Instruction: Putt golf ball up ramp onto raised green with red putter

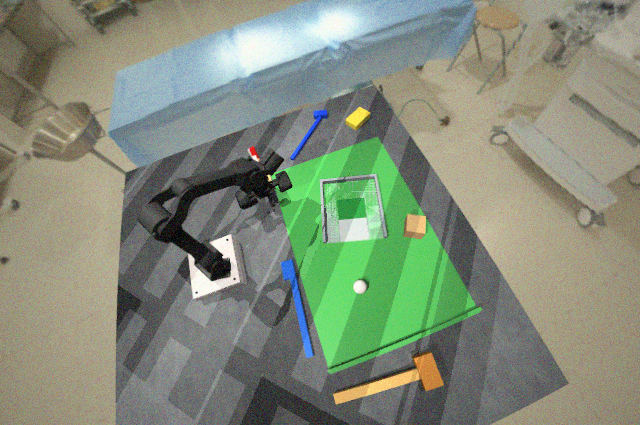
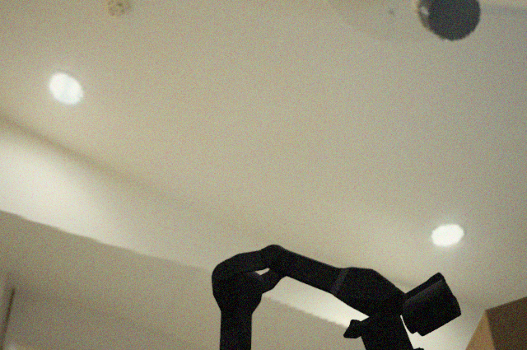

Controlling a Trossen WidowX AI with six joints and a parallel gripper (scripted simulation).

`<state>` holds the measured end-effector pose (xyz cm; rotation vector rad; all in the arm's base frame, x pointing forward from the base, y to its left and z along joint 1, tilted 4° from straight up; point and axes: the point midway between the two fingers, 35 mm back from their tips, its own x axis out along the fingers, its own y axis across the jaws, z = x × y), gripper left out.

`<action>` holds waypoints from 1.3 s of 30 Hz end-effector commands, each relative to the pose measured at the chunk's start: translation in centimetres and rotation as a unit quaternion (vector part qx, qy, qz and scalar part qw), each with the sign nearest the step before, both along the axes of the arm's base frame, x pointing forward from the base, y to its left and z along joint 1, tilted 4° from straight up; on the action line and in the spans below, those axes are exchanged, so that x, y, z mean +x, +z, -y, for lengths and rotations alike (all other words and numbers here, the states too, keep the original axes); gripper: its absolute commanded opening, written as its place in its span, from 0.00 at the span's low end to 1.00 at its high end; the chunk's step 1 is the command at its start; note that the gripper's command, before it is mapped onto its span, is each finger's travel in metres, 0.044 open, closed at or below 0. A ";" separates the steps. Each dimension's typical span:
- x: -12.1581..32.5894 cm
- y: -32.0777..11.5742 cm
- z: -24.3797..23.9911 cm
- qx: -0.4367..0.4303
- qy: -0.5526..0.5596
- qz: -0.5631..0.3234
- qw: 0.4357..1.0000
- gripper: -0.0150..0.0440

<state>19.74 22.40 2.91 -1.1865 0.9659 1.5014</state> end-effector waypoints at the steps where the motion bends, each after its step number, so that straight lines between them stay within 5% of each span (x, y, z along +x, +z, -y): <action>1: -0.1 -1.3 0.0 0.001 -0.002 -0.003 1.000 1.00; 26: -0.2 -4.7 0.2 0.001 -0.002 -0.003 1.000 1.00; 39: -0.1 -4.4 0.2 -0.001 -0.002 -0.001 1.000 0.42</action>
